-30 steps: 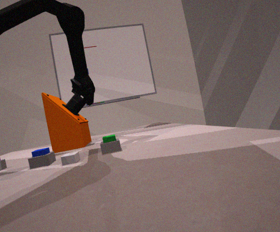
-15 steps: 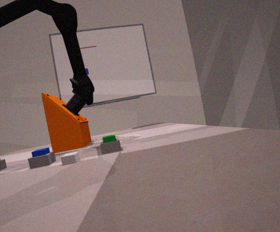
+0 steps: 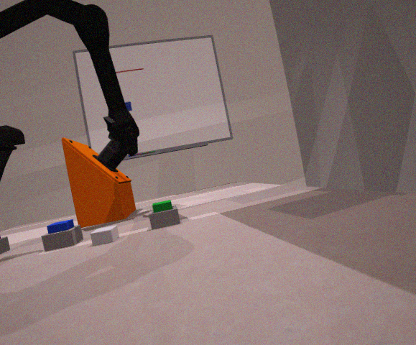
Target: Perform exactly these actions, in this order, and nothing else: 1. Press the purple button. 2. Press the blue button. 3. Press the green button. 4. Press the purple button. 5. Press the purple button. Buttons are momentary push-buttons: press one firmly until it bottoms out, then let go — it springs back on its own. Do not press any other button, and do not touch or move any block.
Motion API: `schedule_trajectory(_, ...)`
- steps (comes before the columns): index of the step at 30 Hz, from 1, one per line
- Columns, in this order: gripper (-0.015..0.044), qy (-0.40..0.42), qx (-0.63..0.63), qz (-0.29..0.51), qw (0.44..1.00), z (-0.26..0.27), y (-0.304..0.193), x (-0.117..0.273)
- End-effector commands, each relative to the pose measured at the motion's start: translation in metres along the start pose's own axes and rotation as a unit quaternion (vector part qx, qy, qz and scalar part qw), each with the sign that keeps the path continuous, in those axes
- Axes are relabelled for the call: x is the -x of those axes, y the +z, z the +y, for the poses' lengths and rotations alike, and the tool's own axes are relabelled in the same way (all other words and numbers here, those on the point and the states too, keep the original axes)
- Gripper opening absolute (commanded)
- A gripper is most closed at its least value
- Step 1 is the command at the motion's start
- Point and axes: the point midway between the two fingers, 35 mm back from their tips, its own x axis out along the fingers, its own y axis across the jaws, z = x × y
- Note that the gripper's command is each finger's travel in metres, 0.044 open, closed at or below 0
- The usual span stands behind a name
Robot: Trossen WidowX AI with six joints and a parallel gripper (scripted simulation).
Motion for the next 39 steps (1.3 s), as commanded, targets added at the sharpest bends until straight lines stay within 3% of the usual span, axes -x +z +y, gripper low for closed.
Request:
schedule_trajectory(1, 0.0374, 0.011, -0.004, -0.005, 1.000, 0.004, 0.000, -0.003)
schedule_trajectory(5, 0.0269, 0.013, -0.003, -0.005, 1.000, 0.006, 0.000, -0.058)
schedule_trajectory(15, 0.0020, 0.013, -0.003, -0.005, 1.000, 0.006, 0.000, -0.061)
schedule_trajectory(39, 0.0020, 0.013, -0.003, -0.005, 1.000, 0.006, 0.001, -0.079)
